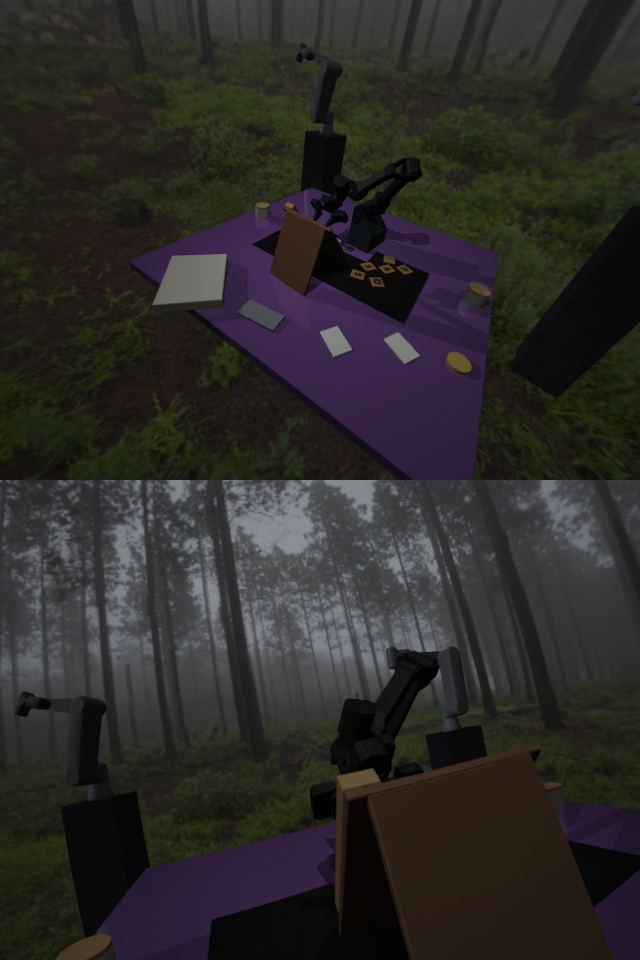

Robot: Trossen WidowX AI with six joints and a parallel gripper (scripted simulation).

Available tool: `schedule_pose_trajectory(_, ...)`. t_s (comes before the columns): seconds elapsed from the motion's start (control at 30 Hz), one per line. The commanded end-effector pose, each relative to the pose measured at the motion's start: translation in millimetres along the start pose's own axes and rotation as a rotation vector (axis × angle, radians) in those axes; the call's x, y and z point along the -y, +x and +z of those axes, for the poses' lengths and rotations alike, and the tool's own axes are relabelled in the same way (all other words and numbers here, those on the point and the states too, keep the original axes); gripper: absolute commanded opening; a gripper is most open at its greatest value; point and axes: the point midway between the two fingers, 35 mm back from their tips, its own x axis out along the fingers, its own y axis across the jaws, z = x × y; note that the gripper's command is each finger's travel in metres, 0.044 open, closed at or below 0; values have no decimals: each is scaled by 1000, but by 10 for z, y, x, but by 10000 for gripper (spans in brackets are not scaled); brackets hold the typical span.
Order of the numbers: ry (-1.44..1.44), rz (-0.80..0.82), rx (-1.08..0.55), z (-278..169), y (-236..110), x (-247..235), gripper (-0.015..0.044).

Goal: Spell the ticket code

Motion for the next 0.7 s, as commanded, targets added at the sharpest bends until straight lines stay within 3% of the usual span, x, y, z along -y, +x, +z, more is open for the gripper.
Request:
schedule_pose_trajectory(0.0, -6, 4, 3, 9, -30, -11, 295)
schedule_pose_trajectory(0.67, -6, 4, 2, 18, -112, -22, 295)
